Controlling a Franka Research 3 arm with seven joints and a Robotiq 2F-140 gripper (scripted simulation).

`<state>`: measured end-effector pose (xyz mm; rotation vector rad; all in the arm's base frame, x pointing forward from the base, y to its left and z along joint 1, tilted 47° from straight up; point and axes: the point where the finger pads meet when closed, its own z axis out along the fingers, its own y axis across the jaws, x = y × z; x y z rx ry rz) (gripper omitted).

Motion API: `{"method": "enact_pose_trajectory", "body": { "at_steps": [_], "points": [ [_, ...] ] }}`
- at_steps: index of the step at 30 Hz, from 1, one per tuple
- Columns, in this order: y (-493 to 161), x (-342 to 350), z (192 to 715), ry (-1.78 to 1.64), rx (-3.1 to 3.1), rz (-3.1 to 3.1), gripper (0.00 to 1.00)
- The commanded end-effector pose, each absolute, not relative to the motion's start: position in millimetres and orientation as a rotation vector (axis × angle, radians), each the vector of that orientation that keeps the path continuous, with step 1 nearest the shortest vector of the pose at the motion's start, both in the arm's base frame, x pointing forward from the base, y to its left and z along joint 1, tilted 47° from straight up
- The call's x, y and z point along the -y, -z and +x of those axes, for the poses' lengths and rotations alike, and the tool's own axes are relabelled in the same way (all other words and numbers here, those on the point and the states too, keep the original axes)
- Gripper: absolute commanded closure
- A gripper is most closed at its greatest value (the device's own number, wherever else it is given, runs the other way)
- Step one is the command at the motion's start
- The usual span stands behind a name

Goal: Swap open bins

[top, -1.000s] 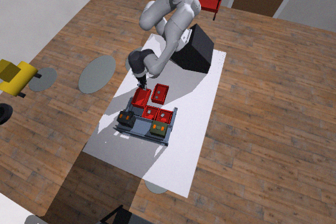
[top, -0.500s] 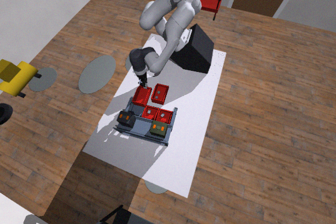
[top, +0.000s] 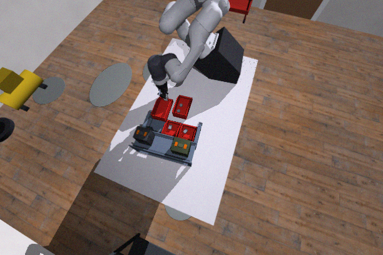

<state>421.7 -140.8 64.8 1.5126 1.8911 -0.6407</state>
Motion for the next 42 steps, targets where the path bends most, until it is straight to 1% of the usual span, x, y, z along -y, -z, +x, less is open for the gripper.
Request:
{"method": "enact_pose_trajectory", "body": {
  "at_steps": [1, 18, 42],
  "points": [
    [-64.8, 140.0, 422.1, 0.637, -1.896, 1.507, 1.00],
    [-64.8, 140.7, 419.0, 0.637, -1.896, 1.507, 1.00],
    [-64.4, 147.3, 391.3, 0.637, -1.896, 1.507, 1.00]
  ]
}}
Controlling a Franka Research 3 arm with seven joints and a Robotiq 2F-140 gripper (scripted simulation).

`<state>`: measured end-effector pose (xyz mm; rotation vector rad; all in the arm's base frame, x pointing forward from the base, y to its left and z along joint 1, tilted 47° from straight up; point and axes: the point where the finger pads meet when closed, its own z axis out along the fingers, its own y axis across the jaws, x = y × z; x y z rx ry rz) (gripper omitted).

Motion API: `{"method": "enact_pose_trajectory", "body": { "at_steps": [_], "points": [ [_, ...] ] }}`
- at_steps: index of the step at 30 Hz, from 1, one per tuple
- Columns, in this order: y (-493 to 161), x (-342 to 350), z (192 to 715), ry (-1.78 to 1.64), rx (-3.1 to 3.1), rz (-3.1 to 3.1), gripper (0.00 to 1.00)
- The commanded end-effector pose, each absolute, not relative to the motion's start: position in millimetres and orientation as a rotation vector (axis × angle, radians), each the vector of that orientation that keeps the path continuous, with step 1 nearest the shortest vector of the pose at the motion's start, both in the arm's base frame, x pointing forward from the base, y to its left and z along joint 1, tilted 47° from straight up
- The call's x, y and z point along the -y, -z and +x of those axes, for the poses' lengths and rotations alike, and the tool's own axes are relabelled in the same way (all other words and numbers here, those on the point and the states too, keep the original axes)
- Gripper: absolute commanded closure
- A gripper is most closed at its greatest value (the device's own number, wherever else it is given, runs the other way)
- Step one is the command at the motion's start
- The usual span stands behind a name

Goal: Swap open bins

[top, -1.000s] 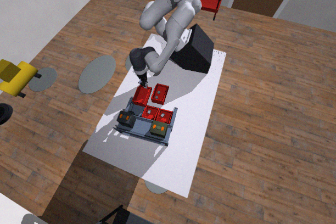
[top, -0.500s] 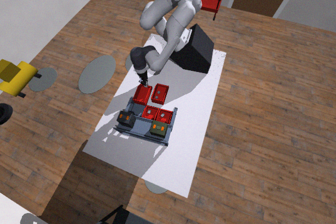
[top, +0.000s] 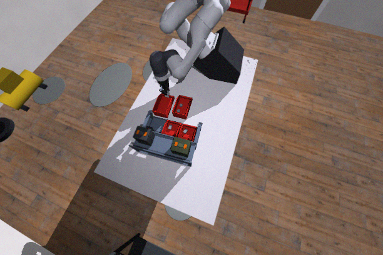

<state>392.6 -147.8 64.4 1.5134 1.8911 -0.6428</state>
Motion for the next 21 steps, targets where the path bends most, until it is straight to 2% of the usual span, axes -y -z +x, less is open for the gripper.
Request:
{"method": "enact_pose_trajectory", "body": {
  "at_steps": [1, 21],
  "points": [
    [-64.4, 147.5, 390.5, 0.637, -1.896, 1.507, 1.00],
    [-64.4, 148.0, 388.1, 0.637, -1.896, 1.507, 1.00]
  ]
}}
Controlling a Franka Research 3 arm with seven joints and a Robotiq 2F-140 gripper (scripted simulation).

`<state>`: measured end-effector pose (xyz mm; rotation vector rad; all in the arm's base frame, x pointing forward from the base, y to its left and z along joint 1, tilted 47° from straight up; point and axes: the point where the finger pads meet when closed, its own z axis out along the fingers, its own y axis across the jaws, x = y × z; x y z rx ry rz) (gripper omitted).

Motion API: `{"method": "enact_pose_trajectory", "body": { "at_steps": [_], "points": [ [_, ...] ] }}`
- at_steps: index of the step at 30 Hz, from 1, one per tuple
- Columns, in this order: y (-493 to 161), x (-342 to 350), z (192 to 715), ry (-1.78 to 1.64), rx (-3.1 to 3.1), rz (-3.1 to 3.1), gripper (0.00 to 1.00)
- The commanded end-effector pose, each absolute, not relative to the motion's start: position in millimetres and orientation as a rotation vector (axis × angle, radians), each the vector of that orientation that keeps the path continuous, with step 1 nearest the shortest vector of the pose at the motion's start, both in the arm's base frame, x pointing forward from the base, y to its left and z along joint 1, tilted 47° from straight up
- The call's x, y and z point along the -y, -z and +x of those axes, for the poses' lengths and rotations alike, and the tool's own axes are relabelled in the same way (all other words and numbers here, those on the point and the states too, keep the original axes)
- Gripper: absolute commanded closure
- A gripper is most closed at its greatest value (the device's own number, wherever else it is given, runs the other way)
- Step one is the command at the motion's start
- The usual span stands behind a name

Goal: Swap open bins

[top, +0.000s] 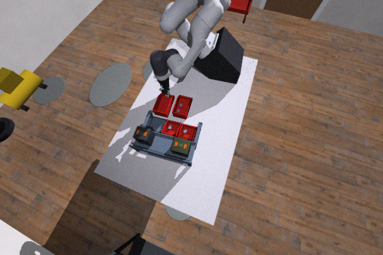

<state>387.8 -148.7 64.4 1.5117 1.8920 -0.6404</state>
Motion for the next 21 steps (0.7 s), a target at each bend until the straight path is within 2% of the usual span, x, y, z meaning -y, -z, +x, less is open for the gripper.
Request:
{"method": "enact_pose_trajectory", "body": {
  "at_steps": [1, 21],
  "points": [
    [-64.4, 148.0, 388.1, 0.637, -1.896, 1.507, 1.00],
    [-57.5, 155.1, 389.9, 0.637, -1.896, 1.507, 1.00]
  ]
}}
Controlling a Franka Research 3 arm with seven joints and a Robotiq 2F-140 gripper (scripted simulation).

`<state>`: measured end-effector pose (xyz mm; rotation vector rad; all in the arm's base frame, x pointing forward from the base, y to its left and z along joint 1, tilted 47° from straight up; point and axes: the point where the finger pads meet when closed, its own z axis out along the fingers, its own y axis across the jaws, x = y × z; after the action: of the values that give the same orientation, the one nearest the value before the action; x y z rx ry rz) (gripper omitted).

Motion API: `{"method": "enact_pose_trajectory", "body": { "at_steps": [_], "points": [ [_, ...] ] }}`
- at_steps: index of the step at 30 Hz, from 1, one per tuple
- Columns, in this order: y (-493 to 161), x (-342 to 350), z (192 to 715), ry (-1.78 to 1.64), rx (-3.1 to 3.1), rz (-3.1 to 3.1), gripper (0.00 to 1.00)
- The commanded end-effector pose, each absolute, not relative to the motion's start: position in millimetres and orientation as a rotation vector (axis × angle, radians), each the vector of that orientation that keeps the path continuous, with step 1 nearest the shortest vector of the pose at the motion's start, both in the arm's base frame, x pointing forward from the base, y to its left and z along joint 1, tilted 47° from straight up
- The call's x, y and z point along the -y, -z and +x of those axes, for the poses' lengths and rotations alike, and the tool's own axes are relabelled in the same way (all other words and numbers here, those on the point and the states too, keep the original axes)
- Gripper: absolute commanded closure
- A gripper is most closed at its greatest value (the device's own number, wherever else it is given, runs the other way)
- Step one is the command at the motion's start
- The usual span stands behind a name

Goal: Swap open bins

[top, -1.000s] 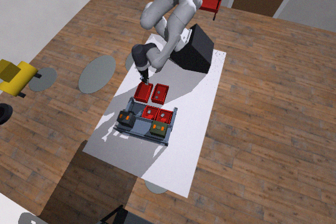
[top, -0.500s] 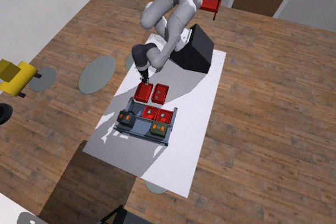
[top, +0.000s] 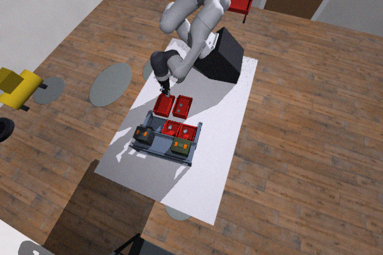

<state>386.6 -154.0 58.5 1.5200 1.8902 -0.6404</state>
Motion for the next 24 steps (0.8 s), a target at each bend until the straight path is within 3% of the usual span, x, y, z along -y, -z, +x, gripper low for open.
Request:
{"method": "enact_pose_trajectory", "body": {
  "at_steps": [1, 24],
  "points": [
    [-56.7, 156.0, 390.1, 0.637, -1.896, 1.507, 1.00],
    [-47.2, 165.7, 392.5, 0.637, -1.896, 1.507, 1.00]
  ]
}}
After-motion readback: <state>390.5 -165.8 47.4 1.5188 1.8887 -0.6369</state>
